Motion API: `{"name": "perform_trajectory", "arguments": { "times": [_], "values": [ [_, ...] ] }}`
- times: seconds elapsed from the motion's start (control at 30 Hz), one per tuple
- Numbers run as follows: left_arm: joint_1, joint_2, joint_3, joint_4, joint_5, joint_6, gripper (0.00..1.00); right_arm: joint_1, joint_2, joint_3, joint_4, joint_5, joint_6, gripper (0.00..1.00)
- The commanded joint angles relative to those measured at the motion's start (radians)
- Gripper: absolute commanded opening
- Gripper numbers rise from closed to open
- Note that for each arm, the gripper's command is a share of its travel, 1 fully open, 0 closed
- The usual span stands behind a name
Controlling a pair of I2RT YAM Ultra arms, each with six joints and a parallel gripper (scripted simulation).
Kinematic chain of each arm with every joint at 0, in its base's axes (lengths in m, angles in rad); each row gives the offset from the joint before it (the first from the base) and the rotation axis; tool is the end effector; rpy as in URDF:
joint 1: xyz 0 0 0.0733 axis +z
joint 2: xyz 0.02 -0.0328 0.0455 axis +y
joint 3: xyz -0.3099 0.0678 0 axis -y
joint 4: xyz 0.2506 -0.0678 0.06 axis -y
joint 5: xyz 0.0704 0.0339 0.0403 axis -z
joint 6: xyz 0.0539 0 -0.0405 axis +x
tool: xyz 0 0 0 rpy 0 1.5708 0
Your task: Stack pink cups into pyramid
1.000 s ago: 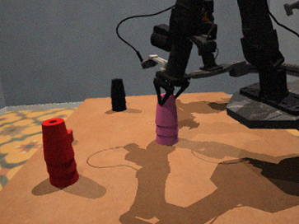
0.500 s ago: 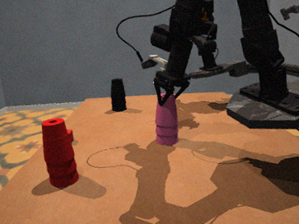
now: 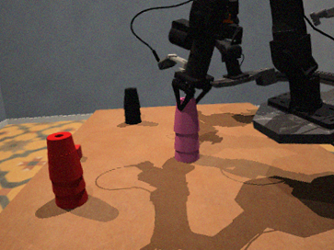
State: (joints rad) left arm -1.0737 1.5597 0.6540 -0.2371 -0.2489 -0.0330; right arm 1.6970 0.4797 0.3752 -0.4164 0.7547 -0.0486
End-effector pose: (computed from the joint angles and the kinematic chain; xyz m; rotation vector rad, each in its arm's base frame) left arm 0.1410 -0.2297 0.1569 1.2548 2.3347 -0.0206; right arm 0.0235 0.0993 0.2406 -1.1777 1.5584 0.2969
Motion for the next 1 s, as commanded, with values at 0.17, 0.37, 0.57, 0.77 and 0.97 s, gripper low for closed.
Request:
{"name": "perform_trajectory", "arguments": {
  "times": [0.17, 0.37, 0.57, 0.77, 0.97],
  "values": [
    [-0.033, -0.084, 0.070, -0.132, -0.019, -0.027, 0.00, 0.010, -0.021, 0.007, 0.027, 0.010, -0.007, 1.00],
    [-0.051, -0.131, 0.117, -0.230, -0.027, -0.044, 0.00, 0.010, -0.021, 0.007, 0.027, 0.010, -0.007, 1.00],
    [-0.068, -0.164, 0.165, -0.315, -0.034, -0.060, 0.00, 0.010, -0.021, 0.007, 0.027, 0.010, -0.007, 1.00],
    [-0.075, -0.175, 0.186, -0.352, -0.038, -0.070, 0.00, 0.010, -0.021, 0.007, 0.027, 0.010, -0.007, 1.00],
    [-0.091, -0.258, 0.083, -0.384, -0.051, -0.101, 0.00, 0.010, -0.021, 0.007, 0.027, 0.010, -0.007, 1.00]
  ]
}}
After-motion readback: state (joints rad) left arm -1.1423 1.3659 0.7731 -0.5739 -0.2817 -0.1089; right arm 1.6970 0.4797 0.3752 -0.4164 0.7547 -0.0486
